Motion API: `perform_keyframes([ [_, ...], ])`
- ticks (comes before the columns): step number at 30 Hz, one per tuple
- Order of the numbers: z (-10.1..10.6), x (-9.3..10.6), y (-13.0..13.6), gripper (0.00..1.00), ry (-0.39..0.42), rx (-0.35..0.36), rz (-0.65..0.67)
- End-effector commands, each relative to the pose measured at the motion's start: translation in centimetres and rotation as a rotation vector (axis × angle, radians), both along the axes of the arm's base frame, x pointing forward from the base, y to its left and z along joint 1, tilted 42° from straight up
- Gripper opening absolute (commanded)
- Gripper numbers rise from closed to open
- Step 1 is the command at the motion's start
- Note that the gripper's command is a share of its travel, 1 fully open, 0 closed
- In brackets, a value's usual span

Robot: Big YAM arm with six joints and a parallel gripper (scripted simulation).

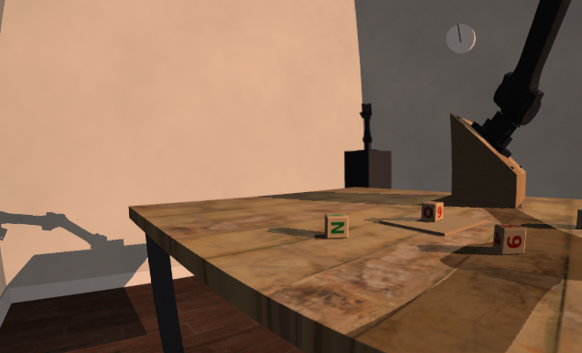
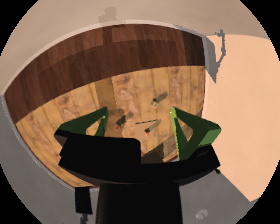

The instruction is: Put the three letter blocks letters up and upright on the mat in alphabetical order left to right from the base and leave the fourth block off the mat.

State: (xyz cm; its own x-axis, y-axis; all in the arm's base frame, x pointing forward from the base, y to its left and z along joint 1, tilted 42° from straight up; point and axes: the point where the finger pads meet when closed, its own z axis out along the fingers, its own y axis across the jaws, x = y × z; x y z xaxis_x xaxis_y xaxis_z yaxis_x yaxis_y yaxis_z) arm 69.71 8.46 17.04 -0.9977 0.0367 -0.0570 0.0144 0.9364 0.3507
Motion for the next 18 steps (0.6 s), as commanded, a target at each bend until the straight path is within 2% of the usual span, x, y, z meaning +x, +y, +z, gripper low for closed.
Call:
perform_keyframes([
  [1, 0.6, 0.1, -0.5, 1.00, -0.011, 0.000, -0.007],
  [17, 0.6, 0.1, -0.5, 1.00, -0.011, 0.000, -0.007],
  [18, 2.2, 0.7, -1.0, 1.00, -0.046, 0.001, -0.017],
])
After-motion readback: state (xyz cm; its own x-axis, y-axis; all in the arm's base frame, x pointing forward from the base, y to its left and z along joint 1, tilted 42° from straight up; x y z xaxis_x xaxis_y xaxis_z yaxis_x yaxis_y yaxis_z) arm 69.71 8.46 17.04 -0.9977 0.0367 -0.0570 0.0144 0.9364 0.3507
